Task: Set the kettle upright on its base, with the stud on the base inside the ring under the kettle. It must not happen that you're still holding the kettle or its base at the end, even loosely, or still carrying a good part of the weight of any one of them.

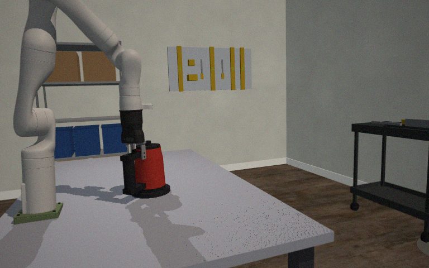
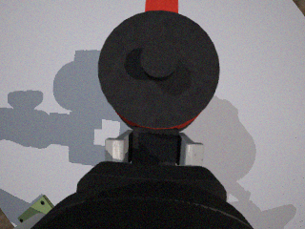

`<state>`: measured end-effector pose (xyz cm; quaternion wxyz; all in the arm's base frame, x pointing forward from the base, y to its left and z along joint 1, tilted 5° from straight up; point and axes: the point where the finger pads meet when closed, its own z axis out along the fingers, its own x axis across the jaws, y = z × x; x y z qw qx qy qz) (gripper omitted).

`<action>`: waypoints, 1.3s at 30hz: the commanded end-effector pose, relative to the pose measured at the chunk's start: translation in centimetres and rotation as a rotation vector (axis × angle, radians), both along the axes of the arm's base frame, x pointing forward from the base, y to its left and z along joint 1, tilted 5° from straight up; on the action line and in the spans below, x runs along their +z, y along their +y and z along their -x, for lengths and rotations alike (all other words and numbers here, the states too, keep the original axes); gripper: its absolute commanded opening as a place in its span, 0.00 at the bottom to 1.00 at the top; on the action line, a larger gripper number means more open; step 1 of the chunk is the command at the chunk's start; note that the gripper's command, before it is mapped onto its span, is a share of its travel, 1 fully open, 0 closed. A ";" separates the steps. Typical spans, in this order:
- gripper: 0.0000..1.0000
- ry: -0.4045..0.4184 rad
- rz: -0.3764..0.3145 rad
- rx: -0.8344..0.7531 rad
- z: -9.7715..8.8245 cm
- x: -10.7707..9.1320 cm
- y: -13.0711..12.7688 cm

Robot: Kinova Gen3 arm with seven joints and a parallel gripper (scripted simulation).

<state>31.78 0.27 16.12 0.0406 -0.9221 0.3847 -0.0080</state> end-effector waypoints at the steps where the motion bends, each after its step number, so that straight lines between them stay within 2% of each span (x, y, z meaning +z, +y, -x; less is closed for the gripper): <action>1: 0.00 -0.001 0.000 0.000 0.0 0.0 0.0; 2: 0.00 -0.001 0.000 0.000 0.0 0.0 0.0; 3: 1.00 -0.001 0.000 0.000 0.0 0.0 0.0; 39: 1.00 -0.001 0.000 0.000 0.0 0.0 0.0</action>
